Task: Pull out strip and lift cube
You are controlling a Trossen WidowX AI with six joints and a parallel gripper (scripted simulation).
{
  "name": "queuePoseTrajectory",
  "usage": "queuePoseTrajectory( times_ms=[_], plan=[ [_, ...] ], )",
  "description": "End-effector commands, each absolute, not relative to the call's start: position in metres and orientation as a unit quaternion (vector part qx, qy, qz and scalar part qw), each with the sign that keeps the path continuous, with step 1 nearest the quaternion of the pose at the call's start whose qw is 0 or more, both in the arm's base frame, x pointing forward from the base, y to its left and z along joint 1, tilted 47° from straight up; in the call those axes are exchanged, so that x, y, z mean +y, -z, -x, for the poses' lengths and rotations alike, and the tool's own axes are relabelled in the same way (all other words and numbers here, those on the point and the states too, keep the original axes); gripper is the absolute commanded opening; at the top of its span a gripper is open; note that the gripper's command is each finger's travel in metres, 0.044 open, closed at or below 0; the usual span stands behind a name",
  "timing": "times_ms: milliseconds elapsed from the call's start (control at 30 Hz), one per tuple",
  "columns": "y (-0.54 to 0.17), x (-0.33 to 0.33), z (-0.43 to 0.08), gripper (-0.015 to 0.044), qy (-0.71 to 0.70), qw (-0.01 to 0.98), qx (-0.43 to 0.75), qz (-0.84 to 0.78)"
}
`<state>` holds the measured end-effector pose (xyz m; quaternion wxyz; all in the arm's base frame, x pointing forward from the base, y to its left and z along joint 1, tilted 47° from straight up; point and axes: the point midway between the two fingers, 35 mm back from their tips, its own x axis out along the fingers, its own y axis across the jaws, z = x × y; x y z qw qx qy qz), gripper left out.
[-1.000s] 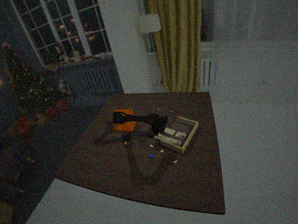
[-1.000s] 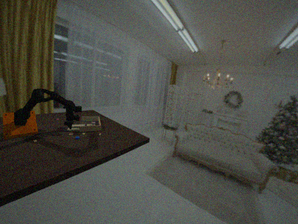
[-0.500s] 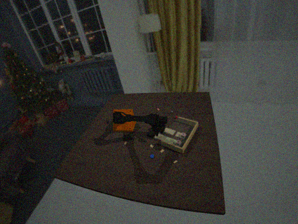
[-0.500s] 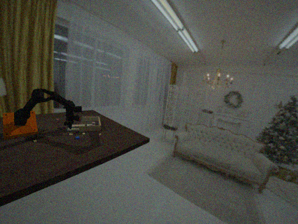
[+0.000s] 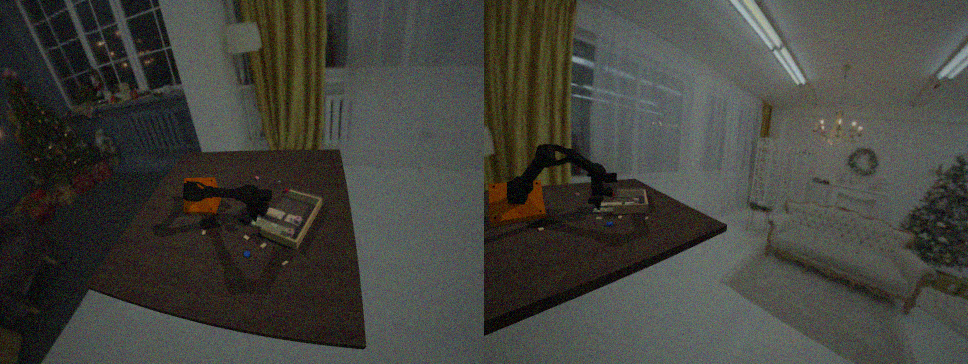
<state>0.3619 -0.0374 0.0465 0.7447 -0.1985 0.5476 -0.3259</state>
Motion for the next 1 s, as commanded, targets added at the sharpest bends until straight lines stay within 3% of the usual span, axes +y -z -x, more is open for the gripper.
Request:
queuePoseTrajectory(
  times_ms=[0,967],
  plan=[
    [-0.0445,-0.0380,-0.3617,0.0000,0.326,0.743,0.549,0.202],
    [-0.0427,-0.0399,-0.3622,0.0000,0.326,0.743,0.549,0.202]
  ],
)
